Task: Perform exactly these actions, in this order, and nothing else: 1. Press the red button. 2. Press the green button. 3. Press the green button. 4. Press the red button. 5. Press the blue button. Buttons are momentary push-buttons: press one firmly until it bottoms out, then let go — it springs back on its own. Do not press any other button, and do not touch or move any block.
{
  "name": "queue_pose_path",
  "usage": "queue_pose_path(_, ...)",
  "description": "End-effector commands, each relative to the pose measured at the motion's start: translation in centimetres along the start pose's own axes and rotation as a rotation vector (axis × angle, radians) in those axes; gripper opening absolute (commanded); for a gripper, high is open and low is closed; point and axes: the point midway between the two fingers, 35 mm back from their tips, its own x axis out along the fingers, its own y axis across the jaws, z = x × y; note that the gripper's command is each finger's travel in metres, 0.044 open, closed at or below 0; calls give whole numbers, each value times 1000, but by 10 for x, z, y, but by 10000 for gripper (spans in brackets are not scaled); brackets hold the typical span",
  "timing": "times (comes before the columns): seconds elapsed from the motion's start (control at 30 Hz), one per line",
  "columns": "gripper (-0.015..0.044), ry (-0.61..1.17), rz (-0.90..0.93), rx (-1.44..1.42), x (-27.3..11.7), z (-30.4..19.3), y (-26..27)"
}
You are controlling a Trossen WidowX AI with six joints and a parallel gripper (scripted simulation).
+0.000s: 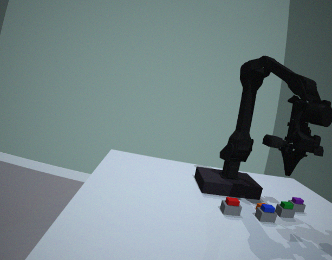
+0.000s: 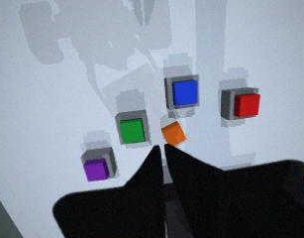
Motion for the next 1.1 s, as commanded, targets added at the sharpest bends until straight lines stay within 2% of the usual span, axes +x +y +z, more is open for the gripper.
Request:
queue_pose_path(0.0,20,1,-3,10,-2,9,-51)
queue_pose_path(0.27,20,0,-12,10,-3,2,-148)
queue_pose_path(0.47,20,0,-13,10,0,2,-150)
queue_pose_path(0.63,20,1,-13,10,57,2,-151)
queue_pose_path(1.07,20,1,-13,10,71,2,-151)
